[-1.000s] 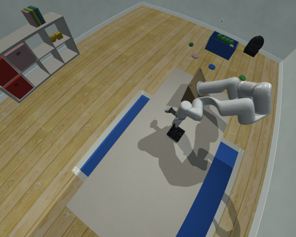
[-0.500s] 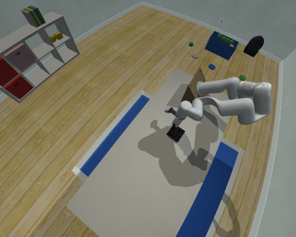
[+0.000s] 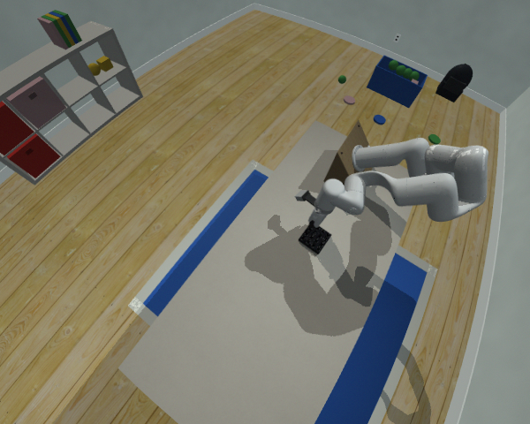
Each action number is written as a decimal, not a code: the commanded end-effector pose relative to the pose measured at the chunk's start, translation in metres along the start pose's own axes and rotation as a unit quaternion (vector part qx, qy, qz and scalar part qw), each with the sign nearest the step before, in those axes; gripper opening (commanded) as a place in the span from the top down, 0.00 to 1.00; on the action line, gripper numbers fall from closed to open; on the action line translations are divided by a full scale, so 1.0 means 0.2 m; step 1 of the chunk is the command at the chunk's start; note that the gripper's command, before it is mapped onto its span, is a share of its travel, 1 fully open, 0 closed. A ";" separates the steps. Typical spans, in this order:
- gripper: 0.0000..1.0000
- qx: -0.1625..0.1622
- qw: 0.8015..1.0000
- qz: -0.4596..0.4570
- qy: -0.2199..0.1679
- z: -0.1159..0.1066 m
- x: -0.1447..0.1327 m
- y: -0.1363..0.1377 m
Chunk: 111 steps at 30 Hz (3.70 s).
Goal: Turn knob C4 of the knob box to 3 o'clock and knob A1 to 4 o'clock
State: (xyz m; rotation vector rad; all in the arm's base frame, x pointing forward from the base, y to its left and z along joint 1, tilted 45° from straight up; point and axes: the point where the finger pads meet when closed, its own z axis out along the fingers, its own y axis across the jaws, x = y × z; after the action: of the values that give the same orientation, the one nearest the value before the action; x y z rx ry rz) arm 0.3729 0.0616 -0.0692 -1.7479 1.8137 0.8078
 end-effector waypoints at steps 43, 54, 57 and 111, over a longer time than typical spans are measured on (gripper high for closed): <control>0.81 0.001 0.980 -0.201 0.001 -0.17 0.00 -0.01; 0.81 0.001 0.941 -0.337 0.001 -0.19 0.00 -0.01; 0.81 0.001 0.922 -0.386 0.001 -0.19 0.00 -0.01; 0.81 0.000 0.684 -0.729 0.001 -0.25 0.00 -0.01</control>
State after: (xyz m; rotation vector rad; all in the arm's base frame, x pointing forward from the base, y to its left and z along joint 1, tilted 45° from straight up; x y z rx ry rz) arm 0.3764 0.0283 -0.0347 -2.3529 -0.0312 0.0606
